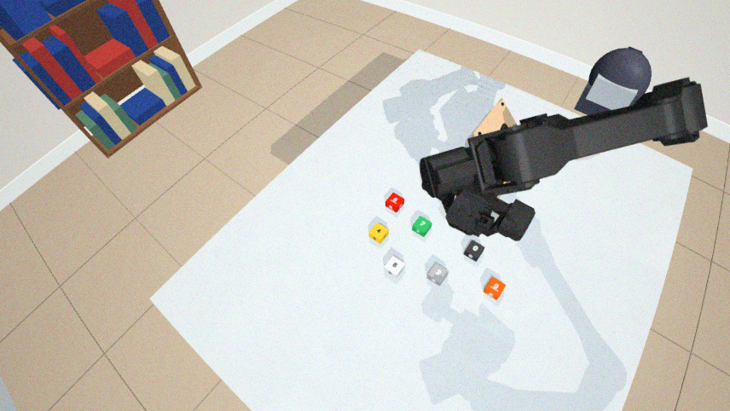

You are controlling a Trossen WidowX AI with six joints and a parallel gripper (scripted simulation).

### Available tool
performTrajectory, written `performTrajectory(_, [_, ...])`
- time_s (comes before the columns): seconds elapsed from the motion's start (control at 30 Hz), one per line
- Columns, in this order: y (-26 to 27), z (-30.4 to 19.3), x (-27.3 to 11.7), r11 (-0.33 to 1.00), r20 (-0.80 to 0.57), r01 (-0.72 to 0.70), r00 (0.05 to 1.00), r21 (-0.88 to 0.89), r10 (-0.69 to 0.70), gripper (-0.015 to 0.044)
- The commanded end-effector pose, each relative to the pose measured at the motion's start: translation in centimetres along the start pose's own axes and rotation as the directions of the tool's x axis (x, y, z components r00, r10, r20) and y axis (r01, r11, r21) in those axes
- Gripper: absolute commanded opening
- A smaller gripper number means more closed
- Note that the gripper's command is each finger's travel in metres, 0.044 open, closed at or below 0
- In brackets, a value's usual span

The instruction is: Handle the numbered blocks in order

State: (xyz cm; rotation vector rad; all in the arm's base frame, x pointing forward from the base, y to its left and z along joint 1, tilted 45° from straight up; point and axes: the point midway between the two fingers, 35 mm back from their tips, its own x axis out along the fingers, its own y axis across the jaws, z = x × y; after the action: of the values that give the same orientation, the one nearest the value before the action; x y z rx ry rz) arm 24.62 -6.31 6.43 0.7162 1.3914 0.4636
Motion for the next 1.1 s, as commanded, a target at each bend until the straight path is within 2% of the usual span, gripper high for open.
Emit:
performTrajectory(0.0, [2.1, -2.2, 0.7, 1.000, -0.005, -0.009, 1.000, 0.010, 0.009, 0.0400])
performTrajectory(0.2, [2.0, -2.2, 1.3, 1.000, -0.006, -0.006, 1.000, 0.013, 0.006, 0.0400])
performTrajectory(0.37, [2.0, -2.0, 6.7, 1.000, -0.007, 0.000, 1.000, 0.019, 0.000, 0.0400])
performTrajectory(0.47, [2.2, -2.3, 8.7, 1.000, -0.005, -0.011, 1.000, 0.010, 0.011, 0.0400])
performTrajectory(1.07, [2.3, -2.2, 10.8, 1.000, -0.005, -0.012, 1.000, 0.009, 0.012, 0.0400])
